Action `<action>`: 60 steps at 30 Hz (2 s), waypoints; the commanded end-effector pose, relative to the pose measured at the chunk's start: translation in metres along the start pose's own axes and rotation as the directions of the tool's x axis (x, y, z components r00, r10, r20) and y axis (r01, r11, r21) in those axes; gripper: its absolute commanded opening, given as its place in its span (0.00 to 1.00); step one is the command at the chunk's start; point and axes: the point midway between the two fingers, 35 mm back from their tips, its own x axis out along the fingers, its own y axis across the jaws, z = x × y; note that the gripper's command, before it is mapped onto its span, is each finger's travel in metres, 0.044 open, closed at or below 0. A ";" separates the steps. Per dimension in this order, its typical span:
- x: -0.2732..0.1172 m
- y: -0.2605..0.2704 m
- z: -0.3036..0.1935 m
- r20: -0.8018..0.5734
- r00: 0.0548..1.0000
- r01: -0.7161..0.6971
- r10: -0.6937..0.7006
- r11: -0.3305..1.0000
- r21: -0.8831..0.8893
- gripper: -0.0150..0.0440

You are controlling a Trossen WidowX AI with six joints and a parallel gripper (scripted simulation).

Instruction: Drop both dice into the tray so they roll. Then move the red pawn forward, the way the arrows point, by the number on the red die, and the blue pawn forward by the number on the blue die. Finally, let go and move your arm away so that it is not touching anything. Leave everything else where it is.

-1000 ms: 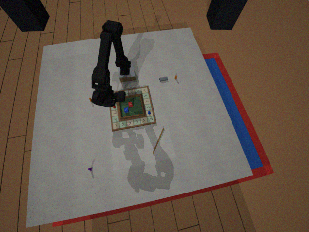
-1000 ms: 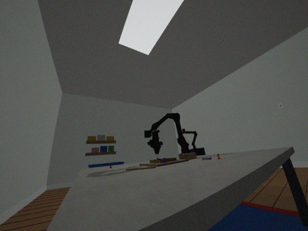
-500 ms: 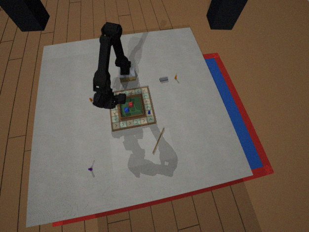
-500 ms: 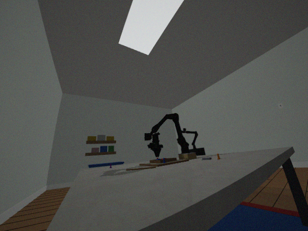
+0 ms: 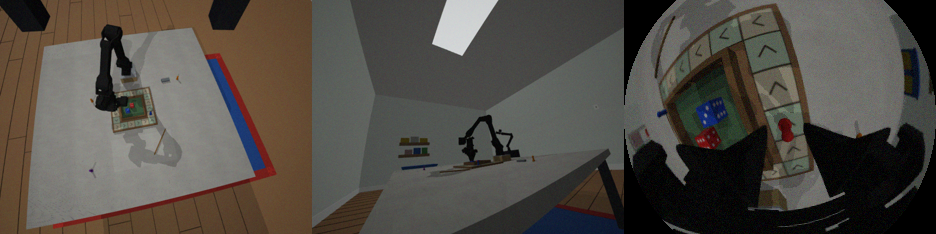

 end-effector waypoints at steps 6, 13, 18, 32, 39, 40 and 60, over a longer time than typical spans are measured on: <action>0.006 0.000 -0.002 -0.008 1.000 0.002 -0.002 1.000 -0.001 0.42; 0.006 0.000 -0.002 -0.008 1.000 0.002 -0.002 1.000 -0.001 0.30; 0.005 0.000 -0.002 -0.008 1.000 0.002 -0.002 1.000 -0.001 0.25; -0.078 0.000 0.004 -0.007 1.000 0.002 -0.002 1.000 -0.001 0.25; -0.120 0.003 -0.003 -0.008 1.000 0.002 -0.002 1.000 -0.001 0.25; -0.121 0.003 -0.003 -0.008 1.000 0.002 -0.002 1.000 -0.001 0.25; -0.087 0.078 0.064 0.002 1.000 0.002 -0.002 1.000 -0.007 0.25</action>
